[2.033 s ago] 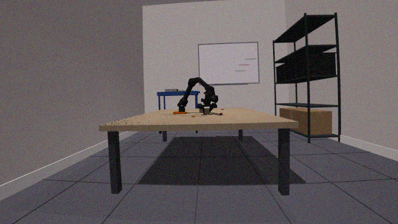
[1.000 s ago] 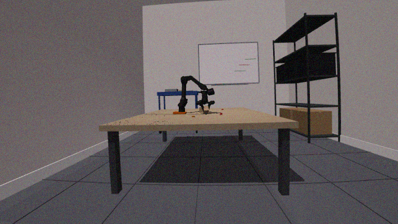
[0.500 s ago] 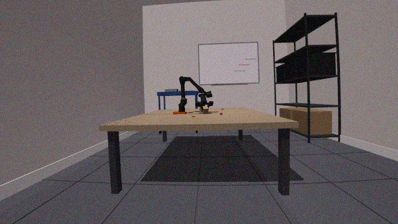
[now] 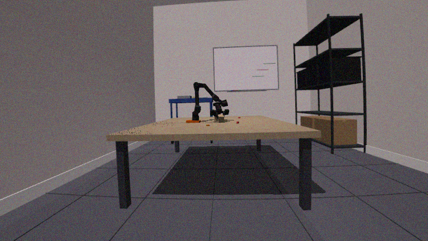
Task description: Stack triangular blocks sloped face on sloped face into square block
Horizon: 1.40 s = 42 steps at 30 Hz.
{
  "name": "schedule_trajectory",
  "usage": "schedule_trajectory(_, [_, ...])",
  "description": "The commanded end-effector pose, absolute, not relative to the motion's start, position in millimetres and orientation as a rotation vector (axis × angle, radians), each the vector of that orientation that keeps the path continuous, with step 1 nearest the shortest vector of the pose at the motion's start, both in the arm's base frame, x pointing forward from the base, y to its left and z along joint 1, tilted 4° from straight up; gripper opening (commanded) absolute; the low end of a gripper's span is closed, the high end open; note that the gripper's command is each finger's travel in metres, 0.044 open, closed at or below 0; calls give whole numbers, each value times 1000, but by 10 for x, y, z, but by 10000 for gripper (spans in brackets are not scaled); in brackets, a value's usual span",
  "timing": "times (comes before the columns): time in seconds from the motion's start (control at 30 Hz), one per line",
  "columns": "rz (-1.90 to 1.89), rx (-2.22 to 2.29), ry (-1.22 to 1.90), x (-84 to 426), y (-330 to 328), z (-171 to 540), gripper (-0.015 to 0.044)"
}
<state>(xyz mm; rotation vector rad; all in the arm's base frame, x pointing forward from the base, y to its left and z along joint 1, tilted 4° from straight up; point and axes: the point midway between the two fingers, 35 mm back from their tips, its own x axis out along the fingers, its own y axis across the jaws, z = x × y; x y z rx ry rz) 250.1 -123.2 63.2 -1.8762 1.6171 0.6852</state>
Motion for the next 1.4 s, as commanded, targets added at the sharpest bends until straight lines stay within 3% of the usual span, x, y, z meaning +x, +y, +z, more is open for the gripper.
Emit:
schedule_trajectory(0.0, [690,-1877,1613,2504,-1229,635,289])
schedule_trajectory(0.2, [690,-1877,1613,2504,-1229,635,440])
schedule_trajectory(0.53, [690,-1877,1613,2508,-1230,661,440])
schedule_trajectory(0.77, [683,-1877,1616,2434,-1271,1607,440])
schedule_trajectory(0.93, [677,-1877,1613,2435,-1271,1627,440])
schedule_trajectory(1.37, [-73,-1146,1517,2495,-900,1421,440])
